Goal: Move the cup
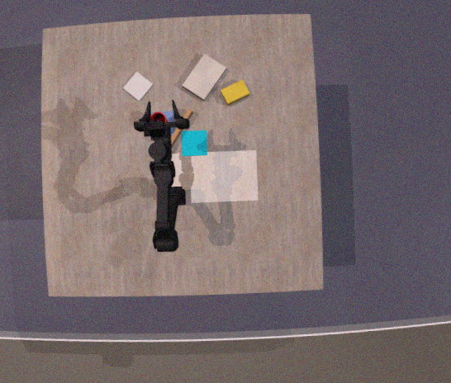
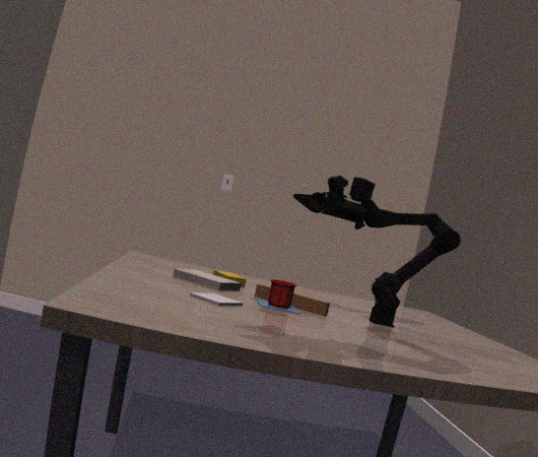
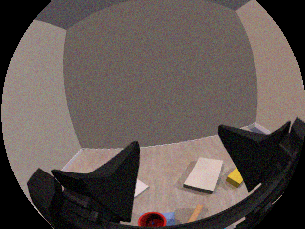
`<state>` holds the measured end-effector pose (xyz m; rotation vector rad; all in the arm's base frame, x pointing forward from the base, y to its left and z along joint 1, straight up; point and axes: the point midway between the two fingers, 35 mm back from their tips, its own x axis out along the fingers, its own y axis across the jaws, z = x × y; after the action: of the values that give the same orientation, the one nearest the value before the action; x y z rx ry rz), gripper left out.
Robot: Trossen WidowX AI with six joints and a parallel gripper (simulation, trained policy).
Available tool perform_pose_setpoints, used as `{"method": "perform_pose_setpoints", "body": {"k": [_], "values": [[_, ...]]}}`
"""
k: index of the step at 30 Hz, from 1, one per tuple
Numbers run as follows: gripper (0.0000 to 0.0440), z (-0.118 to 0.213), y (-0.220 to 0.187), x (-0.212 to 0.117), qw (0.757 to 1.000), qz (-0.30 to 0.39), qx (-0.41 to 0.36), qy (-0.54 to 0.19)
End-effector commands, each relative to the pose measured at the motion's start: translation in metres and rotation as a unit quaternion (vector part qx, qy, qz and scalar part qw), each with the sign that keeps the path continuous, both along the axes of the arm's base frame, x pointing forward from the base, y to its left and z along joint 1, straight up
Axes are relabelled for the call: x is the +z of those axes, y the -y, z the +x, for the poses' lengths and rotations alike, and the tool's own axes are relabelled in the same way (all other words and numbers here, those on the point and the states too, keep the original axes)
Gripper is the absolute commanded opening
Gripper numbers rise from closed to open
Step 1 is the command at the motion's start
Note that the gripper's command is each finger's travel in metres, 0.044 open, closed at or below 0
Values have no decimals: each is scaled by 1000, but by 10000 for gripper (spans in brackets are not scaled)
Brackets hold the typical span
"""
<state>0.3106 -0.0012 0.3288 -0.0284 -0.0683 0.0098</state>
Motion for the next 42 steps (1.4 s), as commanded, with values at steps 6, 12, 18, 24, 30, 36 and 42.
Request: {"method": "perform_pose_setpoints", "body": {"k": [6, 12, 18, 24, 30, 36, 42], "values": [[243, 2, -1, 4, 1000, 2, -1, -10], [87, 6, -2, 5, 999, 11, -2, -30], [79, 13, -4, 6, 998, 32, 0, -58], [114, 20, -9, 7, 995, 58, 5, -86], [115, 26, -14, 8, 989, 86, 9, -116], [115, 33, -19, 8, 982, 115, 10, -149], [119, 39, -24, 6, 972, 146, 8, -183]]}}
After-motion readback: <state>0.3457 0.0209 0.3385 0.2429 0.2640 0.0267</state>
